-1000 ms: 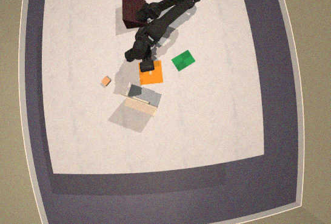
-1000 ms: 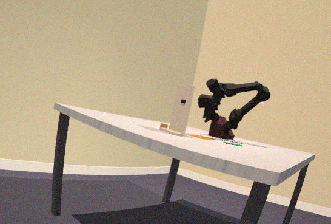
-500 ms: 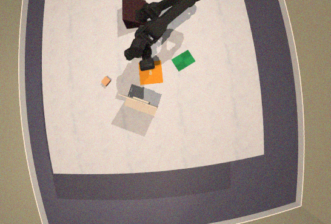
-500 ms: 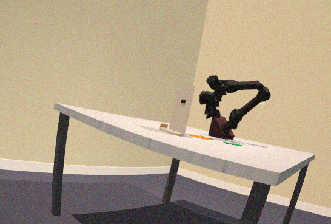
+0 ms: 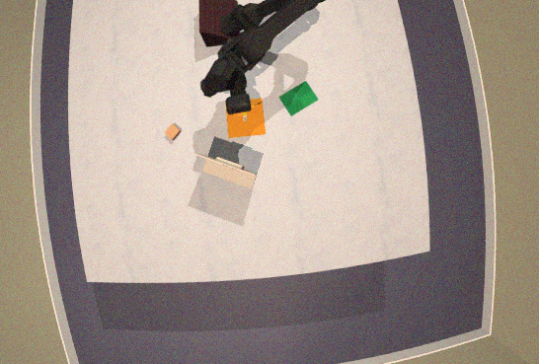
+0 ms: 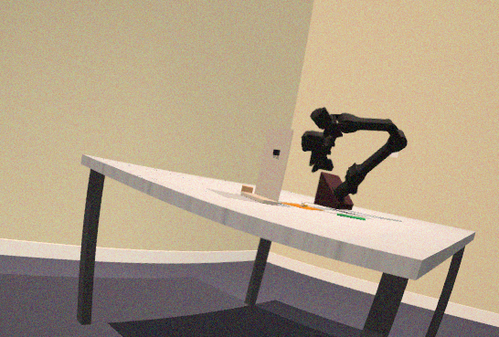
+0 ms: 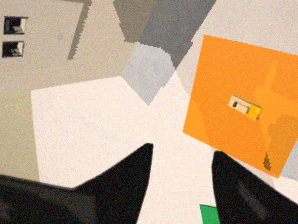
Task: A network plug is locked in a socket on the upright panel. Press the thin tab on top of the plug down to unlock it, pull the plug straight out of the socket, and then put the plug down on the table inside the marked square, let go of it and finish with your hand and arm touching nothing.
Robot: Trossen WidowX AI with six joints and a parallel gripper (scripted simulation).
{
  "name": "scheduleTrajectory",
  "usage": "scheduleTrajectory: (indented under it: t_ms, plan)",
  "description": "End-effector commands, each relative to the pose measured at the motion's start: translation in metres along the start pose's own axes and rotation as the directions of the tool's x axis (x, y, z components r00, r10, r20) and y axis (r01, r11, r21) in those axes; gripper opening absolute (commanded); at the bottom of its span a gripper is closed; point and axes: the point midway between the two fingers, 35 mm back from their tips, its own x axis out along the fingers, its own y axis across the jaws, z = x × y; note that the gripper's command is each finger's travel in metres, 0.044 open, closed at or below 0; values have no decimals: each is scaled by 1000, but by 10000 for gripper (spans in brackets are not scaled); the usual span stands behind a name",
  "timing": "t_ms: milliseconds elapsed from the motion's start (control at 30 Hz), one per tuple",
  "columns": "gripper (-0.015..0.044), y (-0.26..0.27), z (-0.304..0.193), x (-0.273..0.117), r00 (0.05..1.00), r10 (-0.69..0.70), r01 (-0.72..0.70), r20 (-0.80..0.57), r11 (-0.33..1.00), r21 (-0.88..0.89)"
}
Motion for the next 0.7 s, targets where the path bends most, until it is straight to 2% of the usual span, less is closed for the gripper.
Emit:
scheduleTrajectory:
  t_ms: [0, 667]
  plan:
    - [156, 8, 1, -9, 1000, 2, -2, 0, 1000, -4]
    - [156, 38, 0, -55, 1000, 4, -4, -2, 1000, -6]
